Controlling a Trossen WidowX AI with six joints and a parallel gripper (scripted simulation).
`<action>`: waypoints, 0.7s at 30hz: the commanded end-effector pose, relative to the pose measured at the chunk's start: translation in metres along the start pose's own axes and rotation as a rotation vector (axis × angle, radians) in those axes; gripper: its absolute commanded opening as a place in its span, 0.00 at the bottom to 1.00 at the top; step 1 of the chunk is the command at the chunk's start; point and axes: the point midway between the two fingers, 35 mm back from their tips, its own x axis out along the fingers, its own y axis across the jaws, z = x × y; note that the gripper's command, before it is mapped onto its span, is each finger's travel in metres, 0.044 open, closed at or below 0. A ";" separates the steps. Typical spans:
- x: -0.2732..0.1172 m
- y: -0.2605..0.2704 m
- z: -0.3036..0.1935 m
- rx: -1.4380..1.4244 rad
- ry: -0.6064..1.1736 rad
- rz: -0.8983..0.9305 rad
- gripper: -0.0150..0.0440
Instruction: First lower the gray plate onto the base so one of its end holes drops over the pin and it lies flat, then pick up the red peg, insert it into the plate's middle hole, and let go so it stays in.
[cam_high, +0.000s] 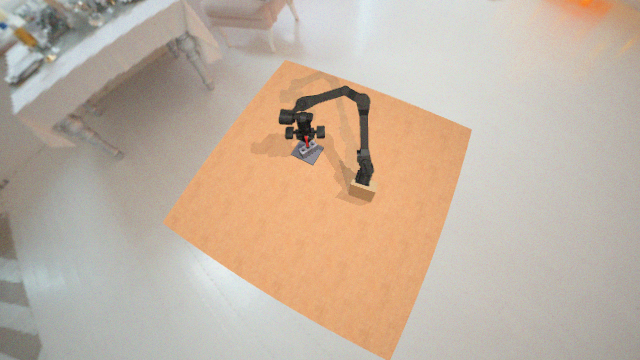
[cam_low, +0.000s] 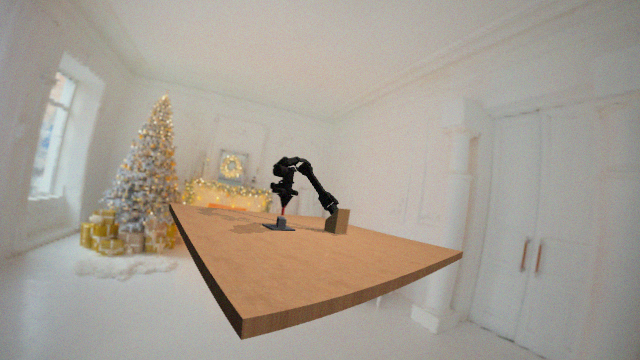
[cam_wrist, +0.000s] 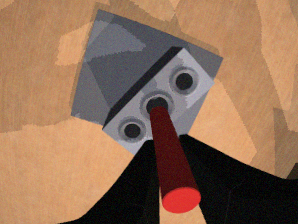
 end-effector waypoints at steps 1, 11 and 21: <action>0.000 -0.001 0.001 -0.006 -0.003 0.000 0.25; 0.000 -0.001 0.001 -0.006 -0.003 0.000 0.25; 0.000 0.000 0.001 0.002 0.000 0.002 0.25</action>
